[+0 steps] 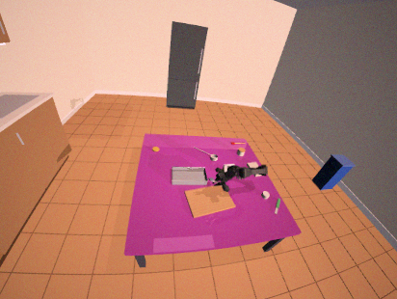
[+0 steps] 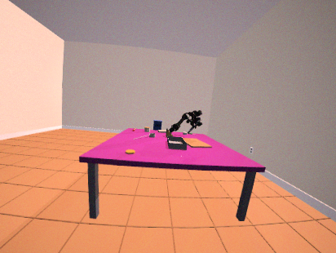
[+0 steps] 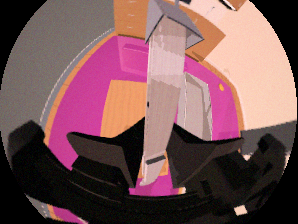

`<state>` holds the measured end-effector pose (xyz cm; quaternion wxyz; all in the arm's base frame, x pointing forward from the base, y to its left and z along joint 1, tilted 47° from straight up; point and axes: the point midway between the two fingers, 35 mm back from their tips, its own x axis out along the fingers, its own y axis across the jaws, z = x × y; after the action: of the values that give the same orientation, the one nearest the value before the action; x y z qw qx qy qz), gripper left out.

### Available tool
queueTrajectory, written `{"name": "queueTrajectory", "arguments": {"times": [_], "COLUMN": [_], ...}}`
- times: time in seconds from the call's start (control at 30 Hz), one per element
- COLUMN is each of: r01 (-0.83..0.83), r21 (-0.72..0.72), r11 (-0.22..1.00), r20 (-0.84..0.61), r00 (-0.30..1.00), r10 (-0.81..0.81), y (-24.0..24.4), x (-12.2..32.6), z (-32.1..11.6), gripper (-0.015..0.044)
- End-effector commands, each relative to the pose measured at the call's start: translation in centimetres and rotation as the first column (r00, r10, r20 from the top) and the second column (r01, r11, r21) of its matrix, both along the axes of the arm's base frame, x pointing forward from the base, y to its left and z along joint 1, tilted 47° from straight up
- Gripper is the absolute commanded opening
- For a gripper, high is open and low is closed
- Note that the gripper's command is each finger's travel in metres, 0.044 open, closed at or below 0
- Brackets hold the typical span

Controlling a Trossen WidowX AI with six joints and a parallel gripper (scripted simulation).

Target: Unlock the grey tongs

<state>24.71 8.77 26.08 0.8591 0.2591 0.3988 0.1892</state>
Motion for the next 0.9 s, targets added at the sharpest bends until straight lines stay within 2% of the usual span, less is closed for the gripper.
{"name": "queueTrajectory", "arguments": {"times": [0.0,0.57,0.87], "r01": [0.074,0.245,0.252], "r21": [0.028,0.268,0.297], "r11": [0.997,0.932,0.921], "r20": [0.081,0.32,0.336], "r00": [0.994,0.889,0.875], "r10": [-0.076,-0.326,-0.348], "y": [-0.4,-1.6,-1.8], "x": [-0.1,-1.2,-1.4], "z": [0.5,2.9,3.2], "gripper": [-0.015,-0.015,-0.015]}}
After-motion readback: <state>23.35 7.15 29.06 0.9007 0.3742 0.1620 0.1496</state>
